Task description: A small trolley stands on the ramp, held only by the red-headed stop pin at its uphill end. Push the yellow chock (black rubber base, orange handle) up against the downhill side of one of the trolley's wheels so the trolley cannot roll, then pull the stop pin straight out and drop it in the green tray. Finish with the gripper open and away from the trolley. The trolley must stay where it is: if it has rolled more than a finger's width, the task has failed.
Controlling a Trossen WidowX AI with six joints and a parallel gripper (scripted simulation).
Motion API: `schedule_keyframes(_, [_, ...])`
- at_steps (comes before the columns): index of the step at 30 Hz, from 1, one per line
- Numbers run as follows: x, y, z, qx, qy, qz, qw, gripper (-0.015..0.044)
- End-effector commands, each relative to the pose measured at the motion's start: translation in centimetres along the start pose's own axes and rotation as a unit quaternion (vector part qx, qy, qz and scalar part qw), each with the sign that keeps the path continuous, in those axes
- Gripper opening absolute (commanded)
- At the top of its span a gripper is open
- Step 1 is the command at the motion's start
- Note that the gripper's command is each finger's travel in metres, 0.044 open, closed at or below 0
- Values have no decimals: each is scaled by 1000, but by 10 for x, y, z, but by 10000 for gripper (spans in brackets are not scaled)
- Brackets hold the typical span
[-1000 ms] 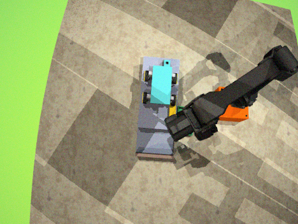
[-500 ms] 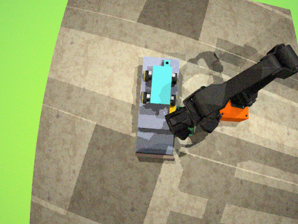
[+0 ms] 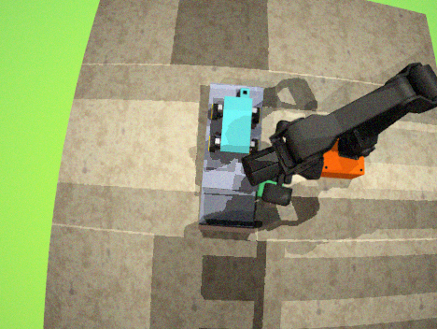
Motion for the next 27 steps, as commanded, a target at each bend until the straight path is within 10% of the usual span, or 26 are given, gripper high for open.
schedule_keyframes(1, [-3, 0, 0, -21, 6, -9, 1000, 0])
schedule_keyframes(27, [45, -4, 13, -55, 13, -91, 994, 0])
Point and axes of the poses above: the point midway between the two fingers, 35 mm back from their tips, its own x axis out along the fingers, its own y axis across the jaws, z = x × y, the point moved 3 cm from there along -x, back along the fingers, and after that the axes turned 10 degrees about -x, right-handed, at the moved point
